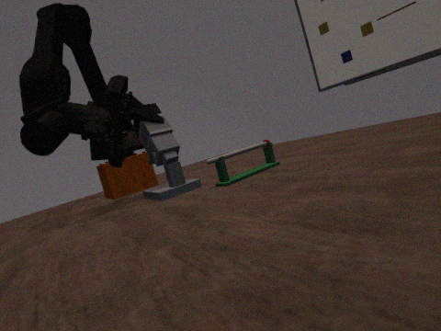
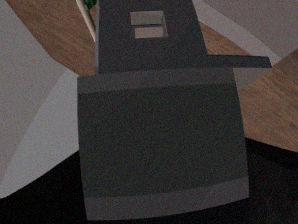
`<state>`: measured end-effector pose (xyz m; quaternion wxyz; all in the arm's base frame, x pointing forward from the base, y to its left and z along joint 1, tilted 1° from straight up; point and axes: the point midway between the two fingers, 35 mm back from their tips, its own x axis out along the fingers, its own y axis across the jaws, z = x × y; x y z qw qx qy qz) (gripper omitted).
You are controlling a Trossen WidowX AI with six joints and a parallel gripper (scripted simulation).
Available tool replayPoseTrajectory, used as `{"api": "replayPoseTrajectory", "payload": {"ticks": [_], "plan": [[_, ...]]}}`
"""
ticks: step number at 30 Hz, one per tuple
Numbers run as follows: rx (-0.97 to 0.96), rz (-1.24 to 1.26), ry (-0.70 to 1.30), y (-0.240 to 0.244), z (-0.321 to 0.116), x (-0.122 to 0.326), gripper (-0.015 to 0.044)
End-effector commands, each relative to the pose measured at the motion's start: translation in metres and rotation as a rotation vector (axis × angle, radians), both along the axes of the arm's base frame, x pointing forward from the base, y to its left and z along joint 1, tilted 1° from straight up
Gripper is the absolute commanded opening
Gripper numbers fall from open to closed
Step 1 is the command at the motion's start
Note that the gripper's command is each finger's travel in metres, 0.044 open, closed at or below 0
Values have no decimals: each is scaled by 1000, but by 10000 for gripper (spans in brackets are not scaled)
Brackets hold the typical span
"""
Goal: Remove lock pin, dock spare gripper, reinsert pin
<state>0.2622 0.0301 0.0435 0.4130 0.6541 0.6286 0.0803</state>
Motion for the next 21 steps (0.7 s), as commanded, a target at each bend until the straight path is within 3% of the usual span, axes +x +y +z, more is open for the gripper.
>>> {"api": "replayPoseTrajectory", "payload": {"ticks": [1,6,21], "plan": [[-2,1,-3,0,0,0,0],[-2,1,-3,0,0,0,0],[-2,1,-3,0,0,0,394]]}}
